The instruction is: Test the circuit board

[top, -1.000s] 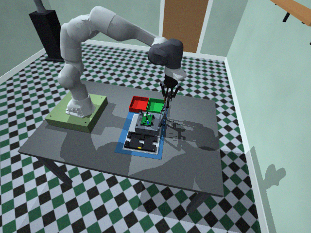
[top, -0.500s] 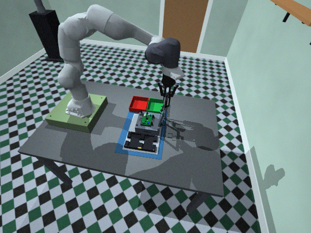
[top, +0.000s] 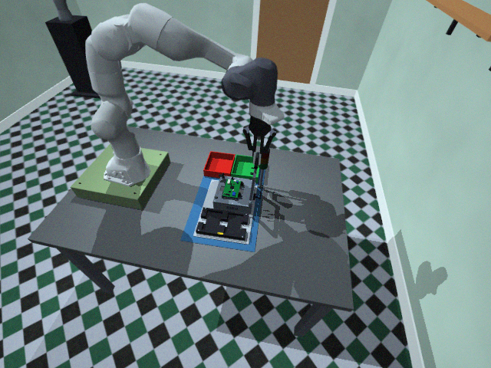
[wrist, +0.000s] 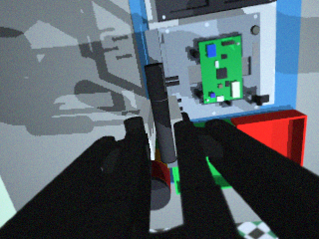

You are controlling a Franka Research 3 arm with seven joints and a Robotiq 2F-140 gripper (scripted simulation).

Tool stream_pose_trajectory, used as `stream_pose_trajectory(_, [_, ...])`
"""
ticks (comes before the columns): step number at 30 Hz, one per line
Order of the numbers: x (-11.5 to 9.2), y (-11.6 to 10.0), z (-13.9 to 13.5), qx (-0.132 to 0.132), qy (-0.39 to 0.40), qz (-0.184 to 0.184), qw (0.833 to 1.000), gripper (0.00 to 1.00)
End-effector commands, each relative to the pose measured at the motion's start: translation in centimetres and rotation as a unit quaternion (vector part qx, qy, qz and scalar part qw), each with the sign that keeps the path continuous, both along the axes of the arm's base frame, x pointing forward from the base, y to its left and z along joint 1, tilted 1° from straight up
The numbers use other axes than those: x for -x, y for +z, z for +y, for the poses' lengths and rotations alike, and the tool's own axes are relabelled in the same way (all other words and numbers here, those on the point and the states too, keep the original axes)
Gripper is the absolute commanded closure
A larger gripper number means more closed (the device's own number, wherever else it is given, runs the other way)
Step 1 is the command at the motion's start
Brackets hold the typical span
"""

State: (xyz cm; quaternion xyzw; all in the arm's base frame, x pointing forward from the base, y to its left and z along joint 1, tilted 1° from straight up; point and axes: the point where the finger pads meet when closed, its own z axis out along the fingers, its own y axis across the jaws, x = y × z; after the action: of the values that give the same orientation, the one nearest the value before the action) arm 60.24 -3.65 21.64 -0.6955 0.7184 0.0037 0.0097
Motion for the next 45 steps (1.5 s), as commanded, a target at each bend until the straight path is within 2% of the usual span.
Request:
stream_pose_trajectory(1, [1.0, -0.3, 0.1, 0.001, -0.001, 0.007, 1.000, 1.00])
stream_pose_trajectory(23, [6.0, -1.0, 0.3, 0.001, -0.001, 0.007, 1.000, 1.00])
stream_pose_trajectory(45, [11.6, -3.8, 0.5, 0.001, -0.001, 0.007, 1.000, 1.00])
